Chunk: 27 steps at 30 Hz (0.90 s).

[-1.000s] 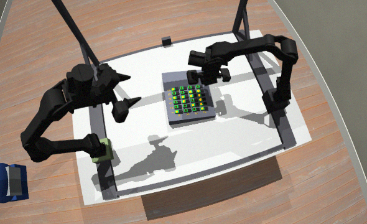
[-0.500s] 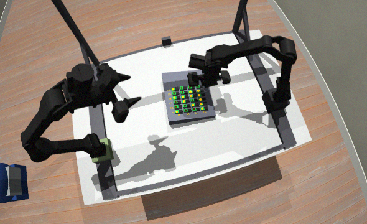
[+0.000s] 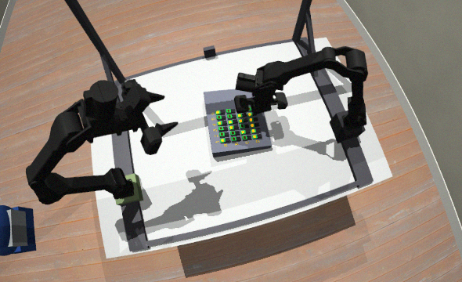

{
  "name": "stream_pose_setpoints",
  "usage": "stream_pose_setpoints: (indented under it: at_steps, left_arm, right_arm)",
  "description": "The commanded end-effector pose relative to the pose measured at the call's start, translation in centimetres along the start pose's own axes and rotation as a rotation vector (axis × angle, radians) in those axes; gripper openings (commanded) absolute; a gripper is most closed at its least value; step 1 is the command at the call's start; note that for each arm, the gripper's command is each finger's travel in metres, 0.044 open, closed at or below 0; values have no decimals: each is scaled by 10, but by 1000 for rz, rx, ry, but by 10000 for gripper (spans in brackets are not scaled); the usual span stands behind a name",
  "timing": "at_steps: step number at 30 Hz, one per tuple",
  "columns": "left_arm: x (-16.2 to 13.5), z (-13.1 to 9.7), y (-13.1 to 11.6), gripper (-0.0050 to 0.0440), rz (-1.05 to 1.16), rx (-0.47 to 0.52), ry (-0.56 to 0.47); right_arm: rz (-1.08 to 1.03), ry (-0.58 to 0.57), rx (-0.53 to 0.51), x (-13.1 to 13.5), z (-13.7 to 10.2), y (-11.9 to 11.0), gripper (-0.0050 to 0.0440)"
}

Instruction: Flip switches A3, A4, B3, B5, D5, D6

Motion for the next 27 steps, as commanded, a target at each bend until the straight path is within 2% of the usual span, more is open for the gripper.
stream_pose_setpoints:
  at_steps: [1,13,27]
  left_arm:
    - [9,-6,-2,-50,0,1,43]
    - [0,11,0,-50,0,0,20]
    - [-2,16,1,-50,-1,-1,20]
  right_arm:
    - [-2,5,-27,0,-7,3,400]
    - [-2,5,-27,0,-7,3,400]
    - [-2,5,-27,0,-7,3,400]
Point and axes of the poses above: on each arm, the point midway between the two fingers, 35 mm back from their tips, its own z axis out along the fingers, its own x axis across the jaws, y = z × x, the point moved 10 cm from there along -z, back along the fingers, and after that the axes turned 15 degrees about z, right-handed, at the moved point
